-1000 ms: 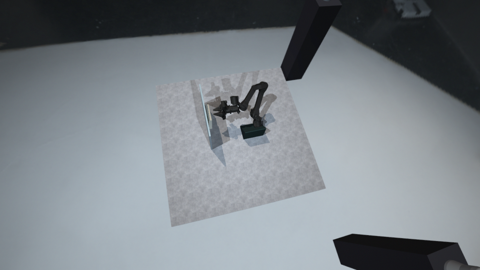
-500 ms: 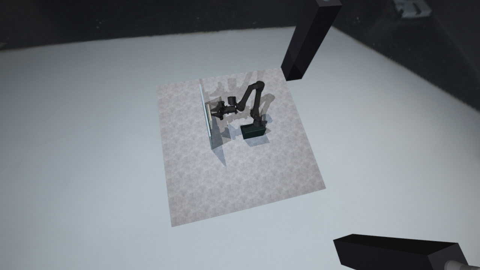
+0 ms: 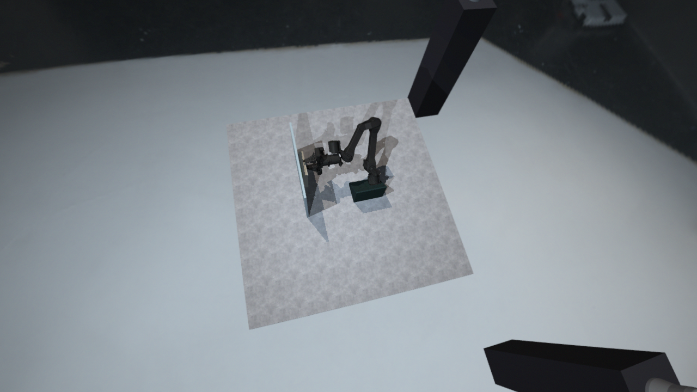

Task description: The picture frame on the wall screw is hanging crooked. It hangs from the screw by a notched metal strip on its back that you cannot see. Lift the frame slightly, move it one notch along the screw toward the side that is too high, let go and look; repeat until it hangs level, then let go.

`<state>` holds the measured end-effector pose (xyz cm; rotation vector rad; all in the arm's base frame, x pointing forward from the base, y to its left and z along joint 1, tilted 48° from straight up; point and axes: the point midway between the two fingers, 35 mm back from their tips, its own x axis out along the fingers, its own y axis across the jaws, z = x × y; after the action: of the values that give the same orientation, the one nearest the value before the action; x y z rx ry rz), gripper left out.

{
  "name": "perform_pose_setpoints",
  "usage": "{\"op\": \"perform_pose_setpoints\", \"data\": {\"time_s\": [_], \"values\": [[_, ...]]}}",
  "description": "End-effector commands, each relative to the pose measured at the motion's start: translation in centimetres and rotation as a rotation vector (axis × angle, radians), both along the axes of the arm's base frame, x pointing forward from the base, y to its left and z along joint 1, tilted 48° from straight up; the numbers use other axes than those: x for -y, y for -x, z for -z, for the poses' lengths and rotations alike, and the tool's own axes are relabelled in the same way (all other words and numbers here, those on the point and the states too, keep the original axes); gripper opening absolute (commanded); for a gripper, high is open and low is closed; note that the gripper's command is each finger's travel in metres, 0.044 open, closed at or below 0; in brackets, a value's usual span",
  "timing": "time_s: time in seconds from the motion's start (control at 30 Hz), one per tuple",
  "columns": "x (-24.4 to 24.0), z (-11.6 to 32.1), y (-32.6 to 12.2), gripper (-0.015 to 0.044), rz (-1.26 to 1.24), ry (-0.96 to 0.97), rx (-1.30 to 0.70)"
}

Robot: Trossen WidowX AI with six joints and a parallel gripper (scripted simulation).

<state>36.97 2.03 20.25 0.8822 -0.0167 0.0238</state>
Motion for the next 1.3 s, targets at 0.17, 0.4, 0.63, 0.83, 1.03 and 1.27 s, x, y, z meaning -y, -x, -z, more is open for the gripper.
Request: {"op": "perform_pose_setpoints", "data": {"time_s": [0.17, 0.4, 0.63, 0.83, 1.03, 1.27], "values": [[0.00, 0.00, -0.04, 0.0155, -0.001, 0.004, 0.000], [0.00, 0.00, -0.04, 0.0069, -0.001, 0.004, 0.000], [0.00, 0.00, -0.04, 0.0000, -0.001, 0.004, 0.000], [-0.02, -0.02, -0.03, 0.0000, -0.001, 0.004, 0.000], [-0.13, -0.15, -0.02, 0.0000, -0.001, 0.004, 0.000], [-0.28, -0.32, -0.01, 0.0000, -0.001, 0.004, 0.000]]}}
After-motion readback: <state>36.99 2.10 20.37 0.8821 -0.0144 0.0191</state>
